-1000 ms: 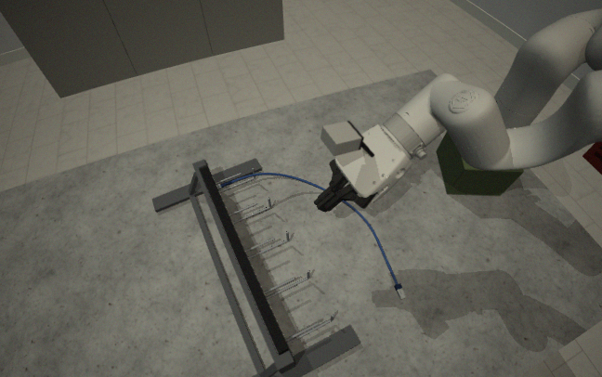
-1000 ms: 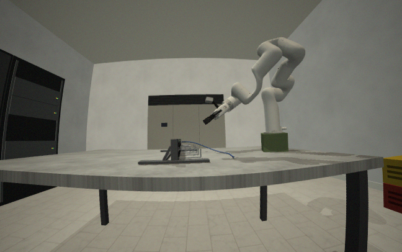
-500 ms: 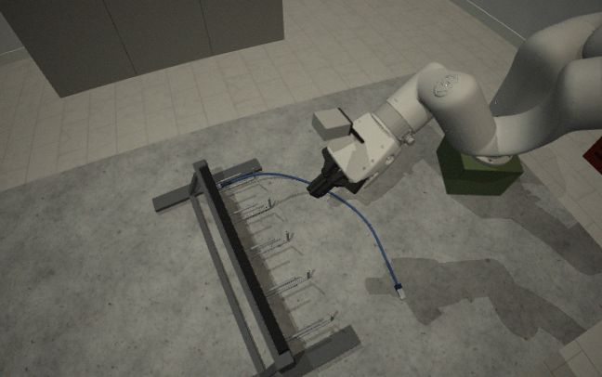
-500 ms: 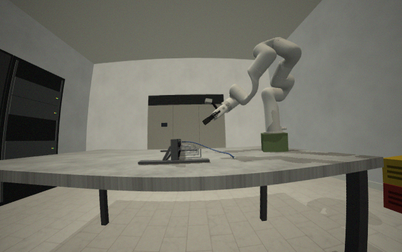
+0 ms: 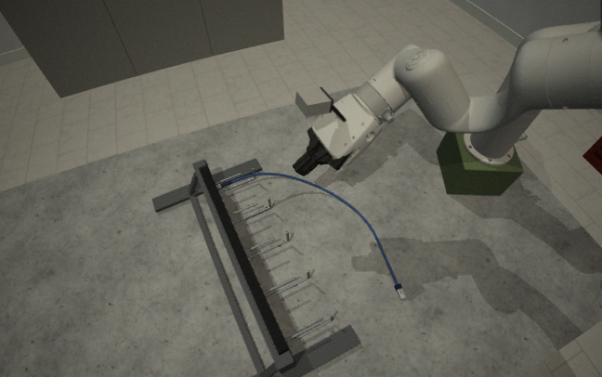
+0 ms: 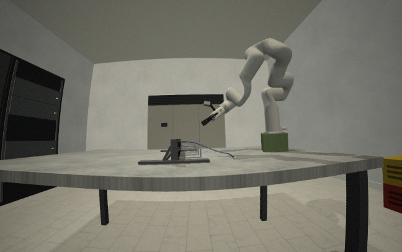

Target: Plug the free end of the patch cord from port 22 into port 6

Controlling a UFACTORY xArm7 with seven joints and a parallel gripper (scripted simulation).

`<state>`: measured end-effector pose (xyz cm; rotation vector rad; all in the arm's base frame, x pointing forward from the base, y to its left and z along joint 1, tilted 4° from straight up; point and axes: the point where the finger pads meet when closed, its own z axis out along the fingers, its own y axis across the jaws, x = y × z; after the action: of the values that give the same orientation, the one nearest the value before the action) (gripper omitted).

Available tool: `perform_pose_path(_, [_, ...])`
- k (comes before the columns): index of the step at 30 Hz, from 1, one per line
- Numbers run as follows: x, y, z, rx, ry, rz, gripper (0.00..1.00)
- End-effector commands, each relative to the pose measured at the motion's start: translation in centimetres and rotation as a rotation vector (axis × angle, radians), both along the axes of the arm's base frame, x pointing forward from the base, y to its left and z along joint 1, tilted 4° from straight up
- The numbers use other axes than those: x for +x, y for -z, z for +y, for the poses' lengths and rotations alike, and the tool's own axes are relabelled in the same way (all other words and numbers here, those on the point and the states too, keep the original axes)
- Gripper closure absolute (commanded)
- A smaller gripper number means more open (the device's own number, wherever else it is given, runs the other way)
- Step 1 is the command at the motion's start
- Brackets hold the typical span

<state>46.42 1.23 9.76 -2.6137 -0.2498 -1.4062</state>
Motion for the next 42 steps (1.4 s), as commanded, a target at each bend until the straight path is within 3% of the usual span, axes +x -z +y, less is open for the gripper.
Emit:
perform_pose_path(1, [0.4,0.0,-0.8,0.001,-0.001,-0.002,1.0])
perform_pose_path(14, [1.0,0.4,-0.9,0.001,-0.001,-0.003,1.0])
perform_pose_path(28, [8.7,5.6,1.3,0.001,-0.001,-0.002,1.0])
perform_pose_path(36, [11.3,7.3,2.0,0.001,-0.001,-0.002,1.0])
perform_pose_path(42, [11.7,7.6,2.1,0.001,-0.001,-0.002,1.0])
